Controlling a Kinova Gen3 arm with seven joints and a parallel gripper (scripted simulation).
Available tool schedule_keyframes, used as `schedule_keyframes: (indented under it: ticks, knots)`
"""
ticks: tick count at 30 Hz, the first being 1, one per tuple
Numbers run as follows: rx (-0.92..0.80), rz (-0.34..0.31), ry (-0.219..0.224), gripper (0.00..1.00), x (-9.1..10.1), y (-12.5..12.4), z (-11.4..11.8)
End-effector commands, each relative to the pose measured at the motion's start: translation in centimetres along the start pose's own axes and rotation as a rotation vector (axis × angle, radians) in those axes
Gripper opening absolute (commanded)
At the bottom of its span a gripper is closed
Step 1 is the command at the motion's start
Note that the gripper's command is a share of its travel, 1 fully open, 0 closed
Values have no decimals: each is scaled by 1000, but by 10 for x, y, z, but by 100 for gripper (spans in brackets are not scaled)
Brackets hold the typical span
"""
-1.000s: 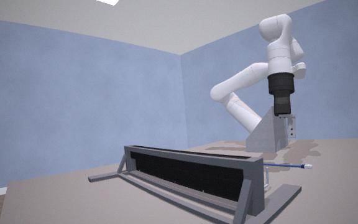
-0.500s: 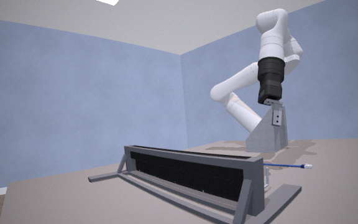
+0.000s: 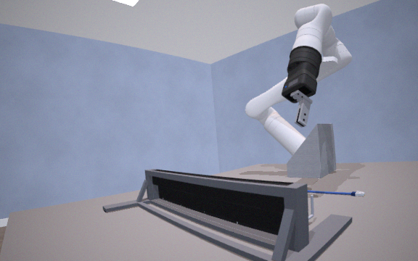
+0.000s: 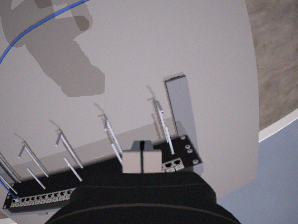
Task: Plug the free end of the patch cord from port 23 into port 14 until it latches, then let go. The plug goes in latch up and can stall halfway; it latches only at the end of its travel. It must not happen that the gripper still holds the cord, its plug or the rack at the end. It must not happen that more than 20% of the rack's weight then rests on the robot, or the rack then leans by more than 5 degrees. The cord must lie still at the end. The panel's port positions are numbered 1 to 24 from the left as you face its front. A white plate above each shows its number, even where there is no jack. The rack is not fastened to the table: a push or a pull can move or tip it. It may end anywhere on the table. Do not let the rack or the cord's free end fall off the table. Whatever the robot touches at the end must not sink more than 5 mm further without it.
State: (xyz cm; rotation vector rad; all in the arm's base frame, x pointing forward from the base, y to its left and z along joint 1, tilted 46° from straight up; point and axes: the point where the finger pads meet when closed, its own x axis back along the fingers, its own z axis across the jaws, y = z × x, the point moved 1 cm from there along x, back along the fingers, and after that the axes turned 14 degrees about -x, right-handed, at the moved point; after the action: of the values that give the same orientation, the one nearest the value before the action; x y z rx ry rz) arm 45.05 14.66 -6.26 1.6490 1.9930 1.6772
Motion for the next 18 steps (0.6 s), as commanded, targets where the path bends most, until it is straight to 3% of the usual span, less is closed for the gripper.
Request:
schedule_keyframes:
  ticks: [1,18]
  knots:
    - [83,-37,26,0,8,17,5]
    - [297,-123,58,0,17,50,13]
